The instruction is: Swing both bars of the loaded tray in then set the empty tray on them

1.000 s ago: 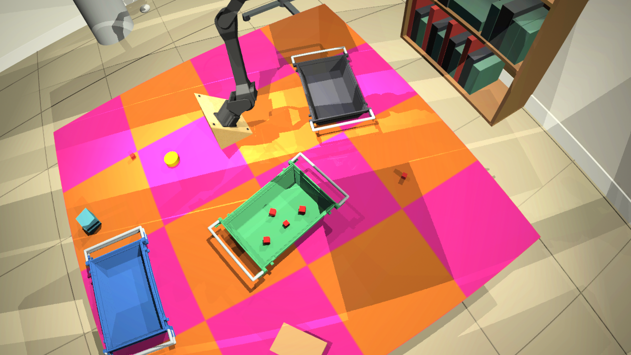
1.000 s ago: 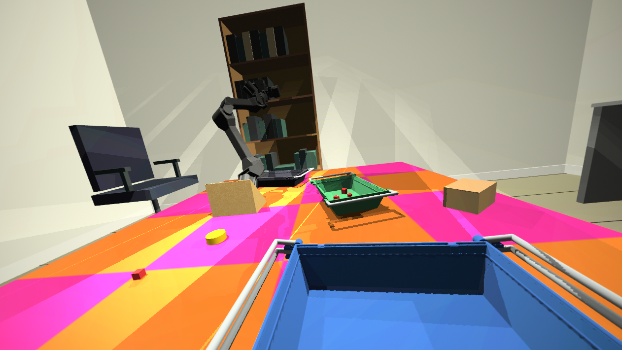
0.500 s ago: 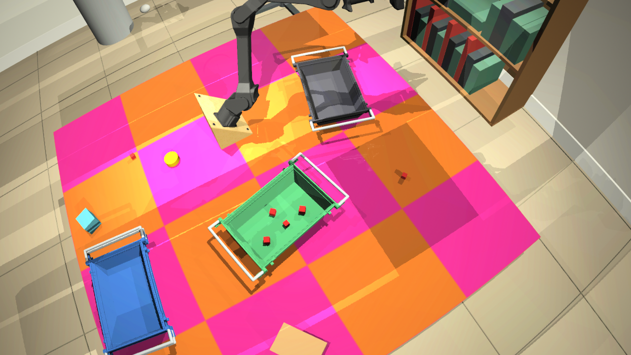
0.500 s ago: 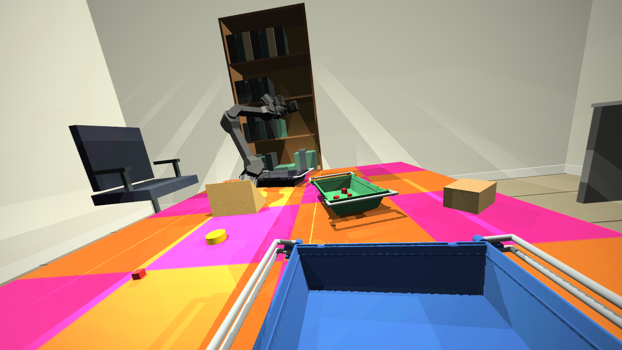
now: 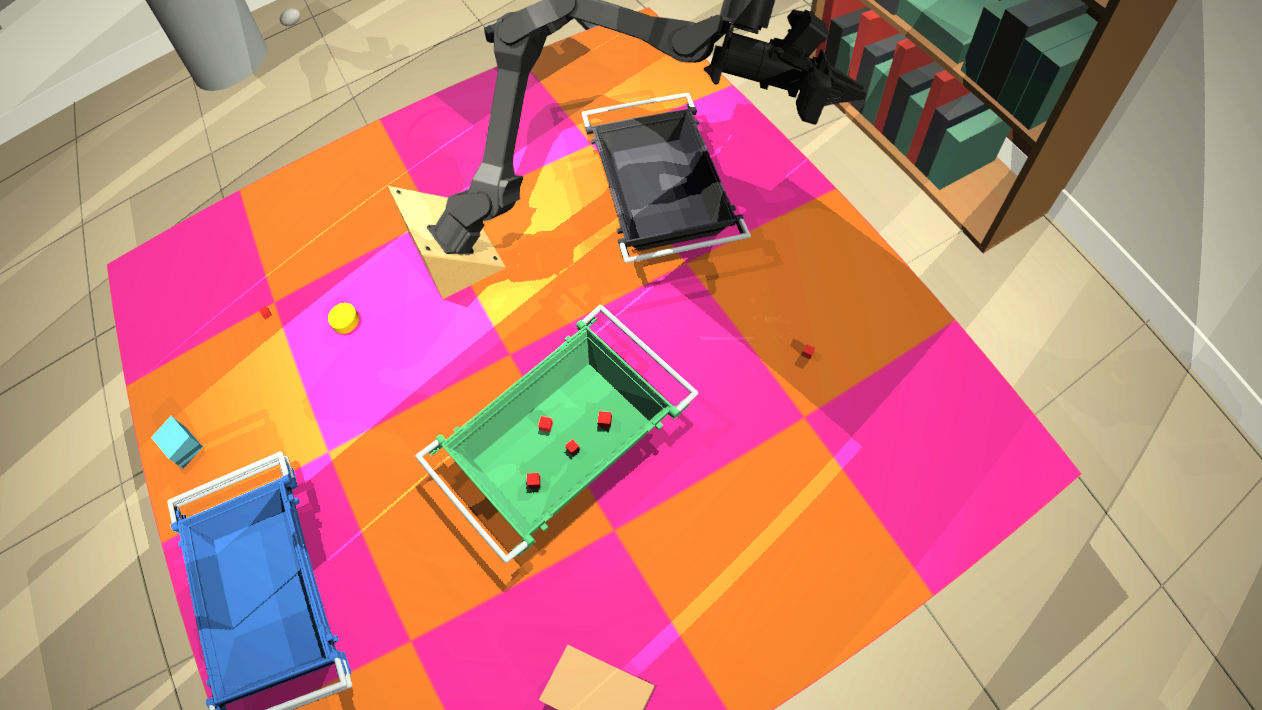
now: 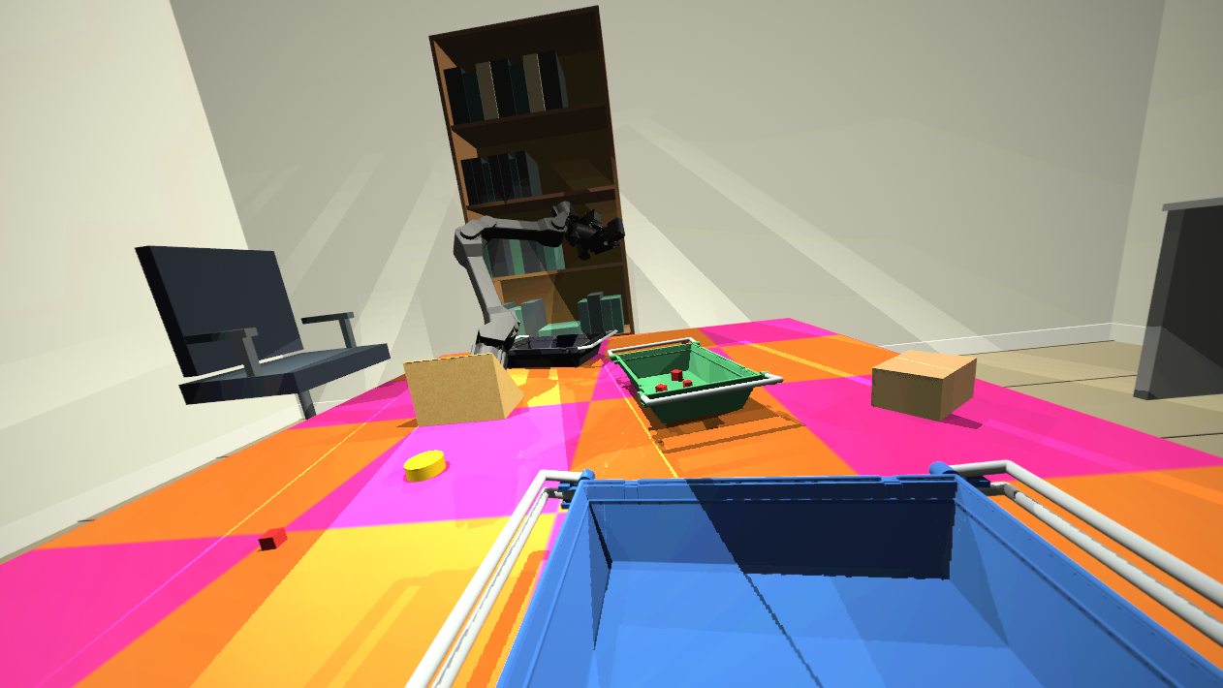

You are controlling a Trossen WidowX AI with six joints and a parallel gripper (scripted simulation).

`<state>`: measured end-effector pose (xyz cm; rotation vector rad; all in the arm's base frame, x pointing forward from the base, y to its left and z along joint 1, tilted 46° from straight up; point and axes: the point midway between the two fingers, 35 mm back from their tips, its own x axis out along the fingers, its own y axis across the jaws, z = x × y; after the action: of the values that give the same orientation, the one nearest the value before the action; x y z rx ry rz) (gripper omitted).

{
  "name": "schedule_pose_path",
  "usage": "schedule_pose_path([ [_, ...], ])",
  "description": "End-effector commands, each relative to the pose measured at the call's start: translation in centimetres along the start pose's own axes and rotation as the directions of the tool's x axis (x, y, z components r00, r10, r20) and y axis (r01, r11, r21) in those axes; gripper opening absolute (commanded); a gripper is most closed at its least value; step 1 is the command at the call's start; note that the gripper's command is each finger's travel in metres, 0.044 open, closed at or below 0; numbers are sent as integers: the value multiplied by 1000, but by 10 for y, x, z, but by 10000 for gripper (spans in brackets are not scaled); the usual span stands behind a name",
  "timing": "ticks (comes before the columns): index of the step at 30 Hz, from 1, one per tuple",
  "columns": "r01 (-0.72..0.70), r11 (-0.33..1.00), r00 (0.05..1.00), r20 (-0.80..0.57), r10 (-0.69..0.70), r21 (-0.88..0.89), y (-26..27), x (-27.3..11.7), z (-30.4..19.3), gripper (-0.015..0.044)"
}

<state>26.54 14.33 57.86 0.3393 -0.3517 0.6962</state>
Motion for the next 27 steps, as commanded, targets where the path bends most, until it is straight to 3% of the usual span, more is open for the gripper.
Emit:
schedule_pose_path([
  [1, 74, 997, 986, -149, -75, -13, -37, 11, -46, 84],
  [7, 179, 983, 907, -381, -178, -32, -94, 8, -112, 84],
  [15, 291, 956, 689, -688, -229, -27, -164, -30, -203, 84],
  [22, 389, 919, 412, -905, -106, 70, -206, -95, -277, 84],
  [27, 513, 829, 243, -964, 109, 223, -217, -156, -315, 84],
])
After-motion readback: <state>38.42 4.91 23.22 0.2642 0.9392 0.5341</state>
